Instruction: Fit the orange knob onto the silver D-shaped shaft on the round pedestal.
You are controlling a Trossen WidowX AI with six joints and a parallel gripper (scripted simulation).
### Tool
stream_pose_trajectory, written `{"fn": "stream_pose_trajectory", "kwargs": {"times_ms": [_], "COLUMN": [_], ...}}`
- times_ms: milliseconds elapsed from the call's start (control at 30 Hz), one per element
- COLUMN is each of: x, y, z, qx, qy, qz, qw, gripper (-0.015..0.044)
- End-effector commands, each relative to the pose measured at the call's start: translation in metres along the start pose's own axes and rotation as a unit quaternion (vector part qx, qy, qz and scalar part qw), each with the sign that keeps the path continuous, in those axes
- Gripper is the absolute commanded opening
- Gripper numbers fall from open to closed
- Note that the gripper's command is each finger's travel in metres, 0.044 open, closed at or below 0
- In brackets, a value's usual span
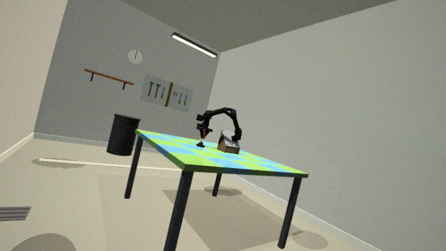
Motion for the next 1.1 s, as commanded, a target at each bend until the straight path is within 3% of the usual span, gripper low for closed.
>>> {"fn": "stream_pose_trajectory", "kwargs": {"times_ms": [0,267,1067], "x": [0.001,0.025,0.025], "y": [0.002,0.002,0.002], "z": [0.003,0.004,0.003], "qx": [-0.004,-0.002,-0.004], "qy": [-0.004,-0.003,-0.003], "qz": [0.002,0.002,0.002], "qw": [1.0,1.0,1.0], "gripper": [0.0,0.0,0.0]}}
Point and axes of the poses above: the point midway between the two fingers, 35 mm back from their tips, its own x axis out along the fingers, its own y axis across the jaws, z = x × y, the point moved 2 cm from there along -x, back along the fingers, and after that the axes turned 15 degrees about x, right-handed, at the moved point
